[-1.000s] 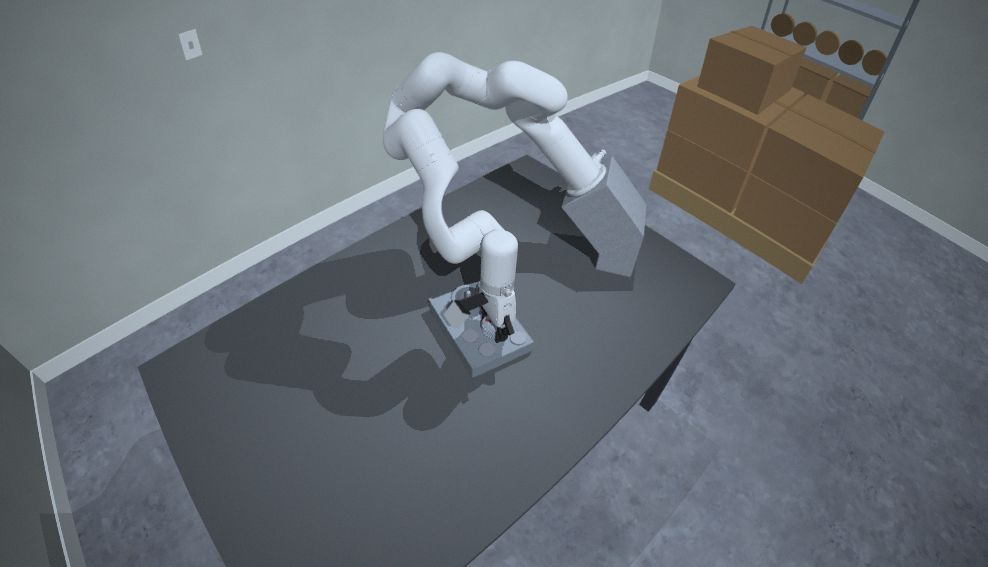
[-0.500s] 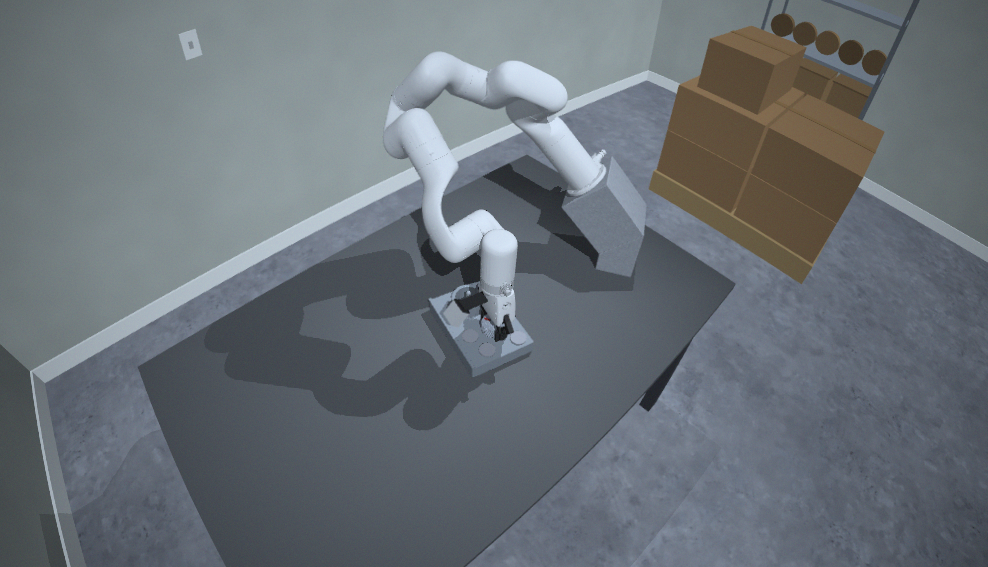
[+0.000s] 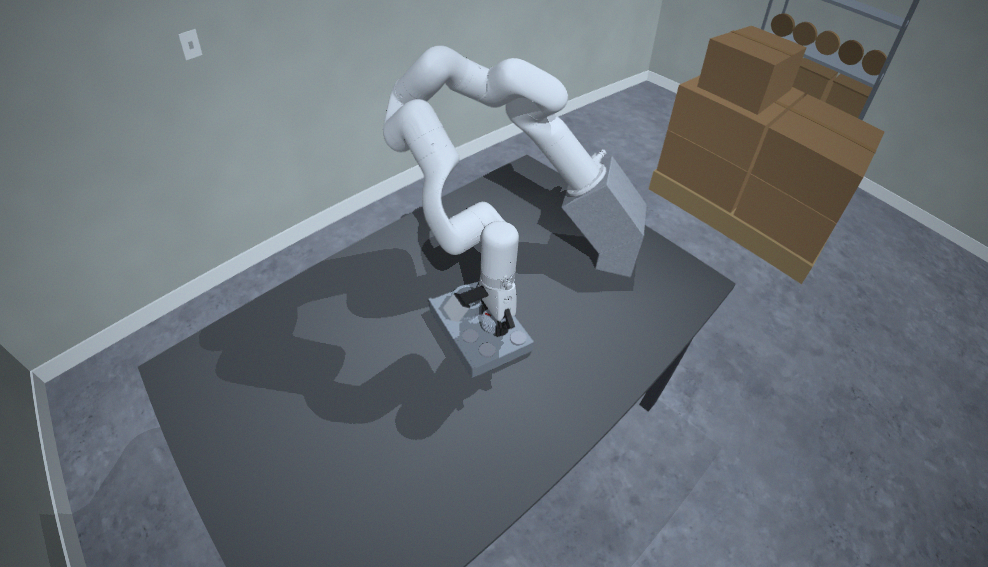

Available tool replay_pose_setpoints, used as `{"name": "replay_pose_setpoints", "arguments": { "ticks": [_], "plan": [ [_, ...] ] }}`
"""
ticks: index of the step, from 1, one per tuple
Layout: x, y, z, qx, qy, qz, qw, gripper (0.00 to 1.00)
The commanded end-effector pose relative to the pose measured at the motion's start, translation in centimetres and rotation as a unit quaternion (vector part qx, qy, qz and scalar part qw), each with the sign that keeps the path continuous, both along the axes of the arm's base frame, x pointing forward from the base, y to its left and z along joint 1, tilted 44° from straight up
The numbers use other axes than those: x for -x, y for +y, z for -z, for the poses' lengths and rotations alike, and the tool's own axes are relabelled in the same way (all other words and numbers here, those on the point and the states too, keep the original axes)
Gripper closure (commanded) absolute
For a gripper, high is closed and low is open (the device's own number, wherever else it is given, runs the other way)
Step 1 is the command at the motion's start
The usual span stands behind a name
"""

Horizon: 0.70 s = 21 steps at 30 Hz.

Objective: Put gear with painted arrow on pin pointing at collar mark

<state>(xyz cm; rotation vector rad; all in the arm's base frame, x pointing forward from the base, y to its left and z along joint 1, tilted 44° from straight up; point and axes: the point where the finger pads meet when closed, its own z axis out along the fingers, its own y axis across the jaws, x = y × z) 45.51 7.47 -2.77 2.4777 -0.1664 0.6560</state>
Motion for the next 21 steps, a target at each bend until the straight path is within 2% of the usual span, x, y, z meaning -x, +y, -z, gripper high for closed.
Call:
{"name": "replay_pose_setpoints", "arguments": {
  "ticks": [1,21],
  "plan": [
    [0.3,0.7,-0.7,-0.001,-0.001,-0.002,1.0,1.0],
    [1.9,2.7,-3.3,-0.001,-0.001,-0.002,1.0,1.0]
  ]
}}
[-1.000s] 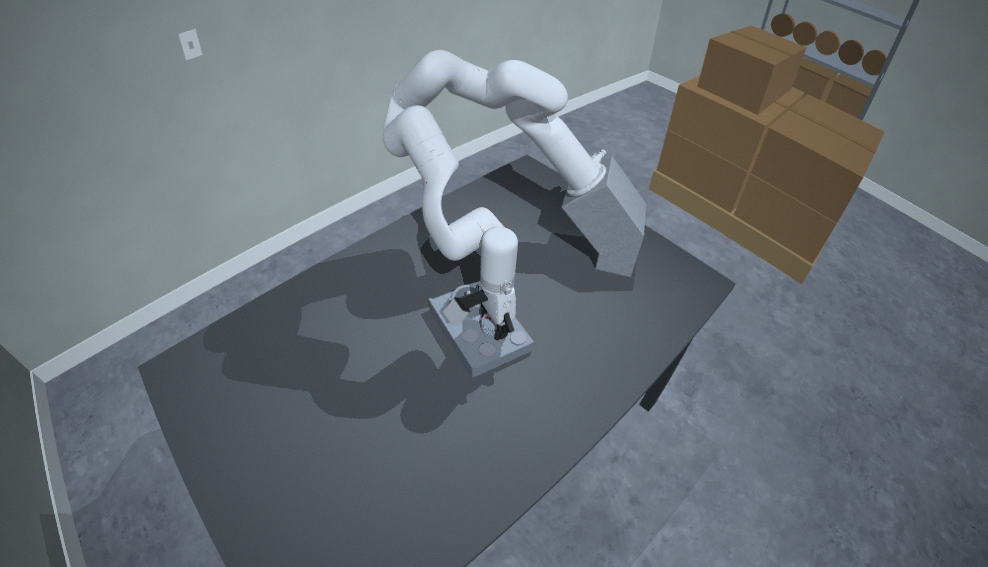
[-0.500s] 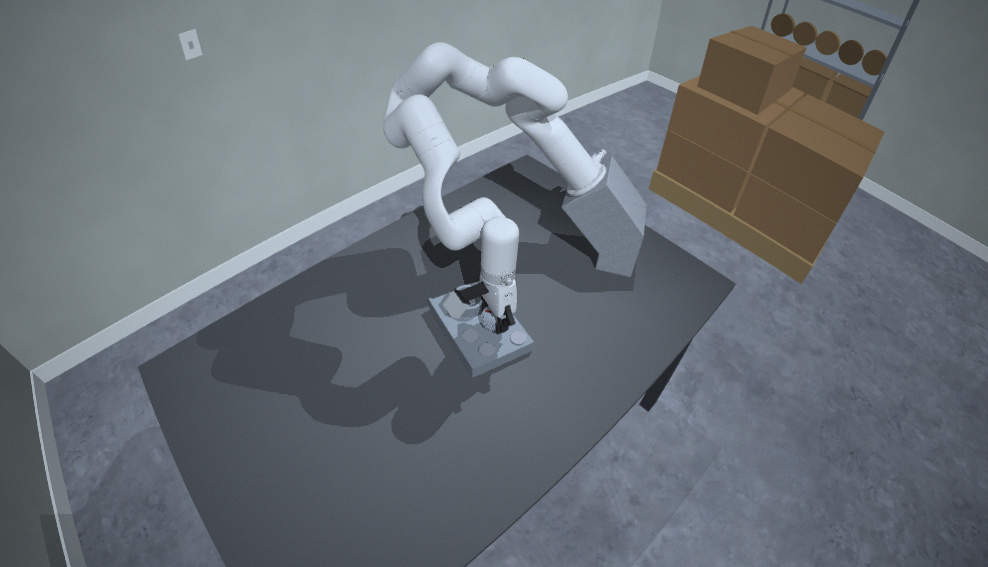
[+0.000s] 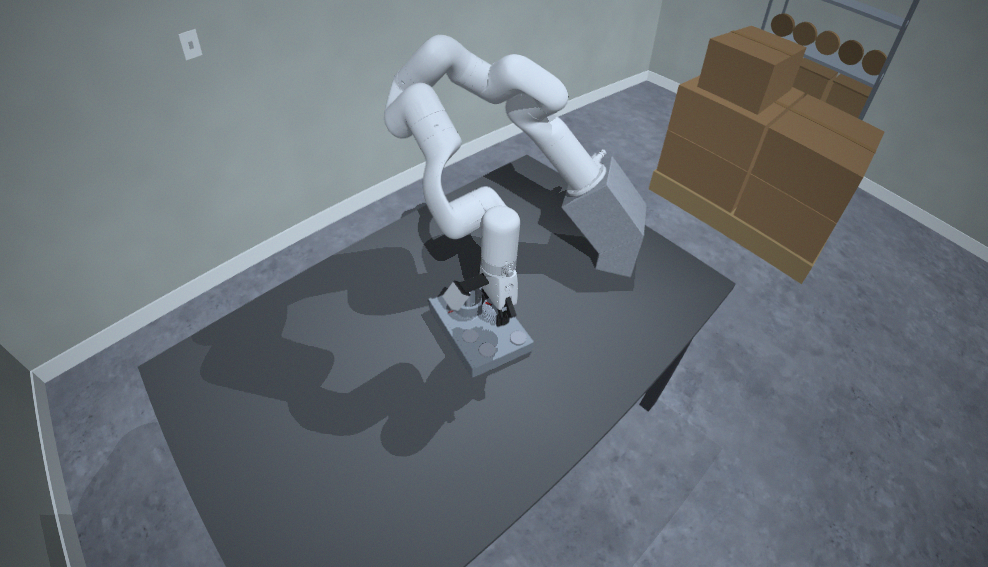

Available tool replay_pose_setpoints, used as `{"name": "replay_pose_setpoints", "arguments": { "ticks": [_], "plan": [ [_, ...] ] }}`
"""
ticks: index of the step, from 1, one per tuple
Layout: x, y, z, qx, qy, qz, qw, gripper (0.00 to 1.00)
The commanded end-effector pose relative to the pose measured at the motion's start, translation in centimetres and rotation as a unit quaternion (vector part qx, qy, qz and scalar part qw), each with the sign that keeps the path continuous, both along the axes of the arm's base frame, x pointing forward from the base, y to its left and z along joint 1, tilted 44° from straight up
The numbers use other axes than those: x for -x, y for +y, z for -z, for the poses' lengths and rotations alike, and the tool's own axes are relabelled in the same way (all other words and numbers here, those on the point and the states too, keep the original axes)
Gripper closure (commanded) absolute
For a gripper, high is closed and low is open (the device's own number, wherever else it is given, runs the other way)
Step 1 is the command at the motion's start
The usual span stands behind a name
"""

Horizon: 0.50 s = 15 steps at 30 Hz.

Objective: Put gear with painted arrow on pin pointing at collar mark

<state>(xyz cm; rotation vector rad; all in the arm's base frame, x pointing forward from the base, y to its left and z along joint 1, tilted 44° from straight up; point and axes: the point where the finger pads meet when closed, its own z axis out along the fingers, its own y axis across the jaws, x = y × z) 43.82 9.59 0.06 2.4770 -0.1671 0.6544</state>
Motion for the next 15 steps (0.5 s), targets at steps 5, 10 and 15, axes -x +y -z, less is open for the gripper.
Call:
{"name": "replay_pose_setpoints", "arguments": {
  "ticks": [5,10,15],
  "plan": [
    [0.4,0.85,-0.86,-0.002,-0.001,-0.002,1.0,1.0],
    [0.48,0.96,-1.0,-0.002,-0.001,-0.002,1.0,1.0],
    [0.51,0.99,-1.05,-0.002,-0.001,-0.002,1.0,1.0]
  ]
}}
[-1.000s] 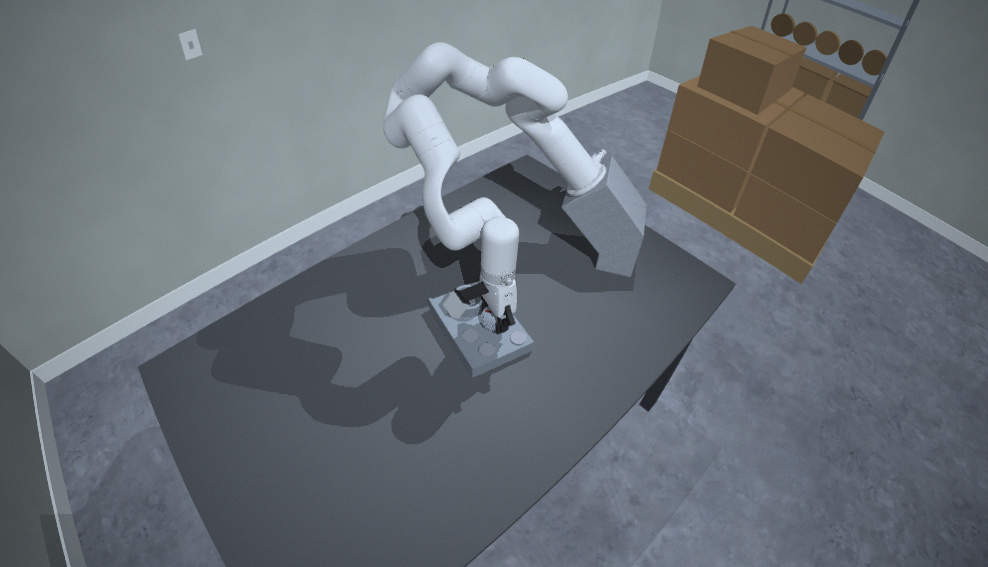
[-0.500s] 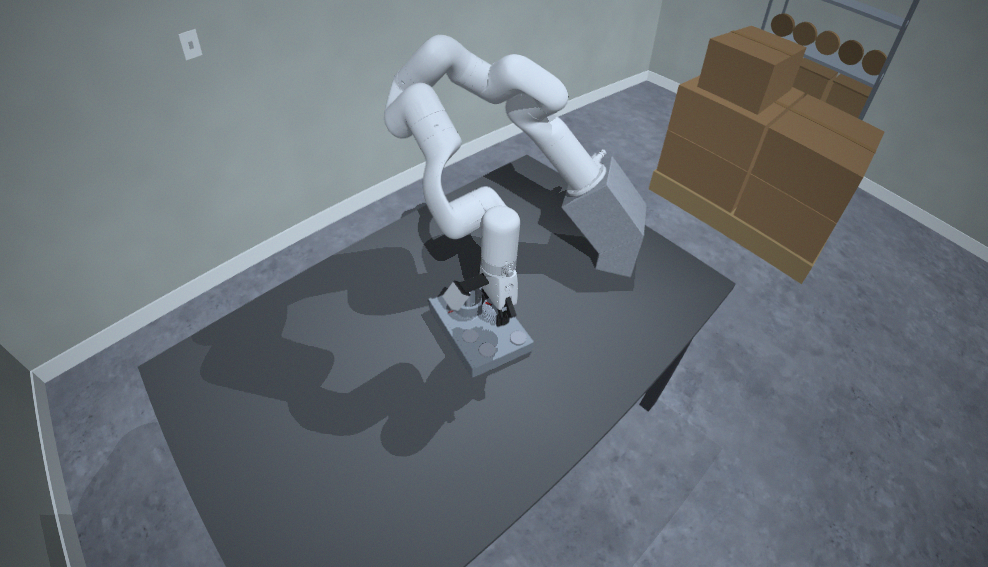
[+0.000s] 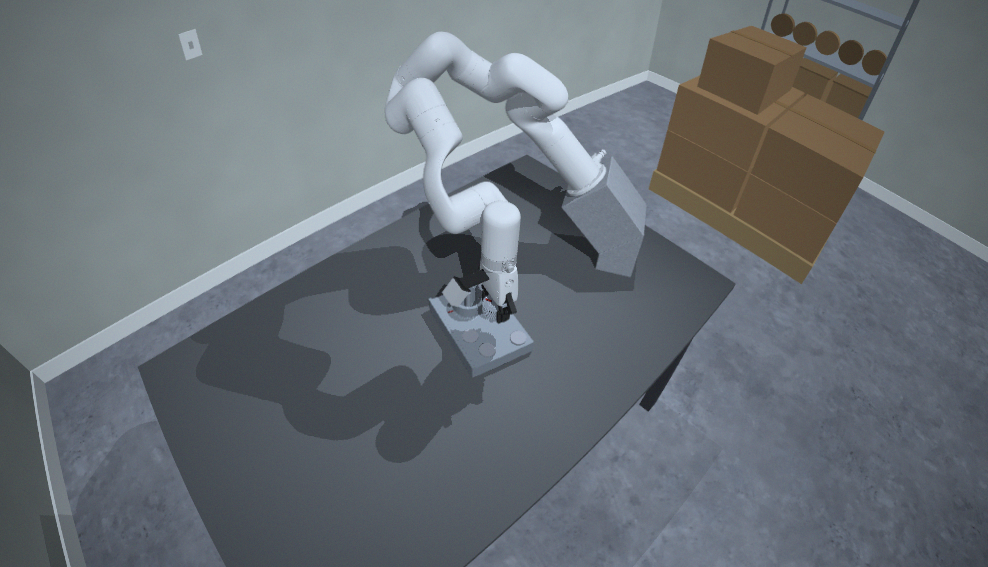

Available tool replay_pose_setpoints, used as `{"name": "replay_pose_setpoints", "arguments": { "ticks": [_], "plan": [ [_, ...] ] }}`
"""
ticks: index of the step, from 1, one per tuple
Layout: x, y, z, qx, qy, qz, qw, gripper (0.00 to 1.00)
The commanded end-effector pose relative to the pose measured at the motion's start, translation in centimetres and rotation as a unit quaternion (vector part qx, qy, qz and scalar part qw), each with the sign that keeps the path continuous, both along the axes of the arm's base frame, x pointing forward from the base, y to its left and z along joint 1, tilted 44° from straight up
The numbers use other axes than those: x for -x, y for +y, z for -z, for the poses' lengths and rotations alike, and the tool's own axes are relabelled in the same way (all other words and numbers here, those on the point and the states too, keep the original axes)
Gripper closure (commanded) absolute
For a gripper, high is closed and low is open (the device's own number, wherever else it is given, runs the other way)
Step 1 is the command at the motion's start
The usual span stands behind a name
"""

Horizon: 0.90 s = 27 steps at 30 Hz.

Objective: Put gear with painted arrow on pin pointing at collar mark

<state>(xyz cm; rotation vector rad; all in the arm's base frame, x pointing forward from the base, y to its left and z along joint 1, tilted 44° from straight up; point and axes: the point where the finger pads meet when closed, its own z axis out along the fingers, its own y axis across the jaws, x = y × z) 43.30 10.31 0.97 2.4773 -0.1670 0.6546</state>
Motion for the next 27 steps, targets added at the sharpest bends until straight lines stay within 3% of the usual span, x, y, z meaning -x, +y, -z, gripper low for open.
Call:
{"name": "replay_pose_setpoints", "arguments": {
  "ticks": [1,14,21,27],
  "plan": [
    [0.0,0.3,-0.1,-0.001,-0.001,-0.002,1.0,1.0],
    [0.0,0.2,-0.2,-0.001,-0.001,-0.002,1.0,1.0],
    [0.8,-7.6,-5.6,-0.001,-0.001,-0.002,1.0,1.0],
    [0.7,-8.1,-6.1,-0.022,-0.028,0.034,0.999,1.0]
  ]
}}
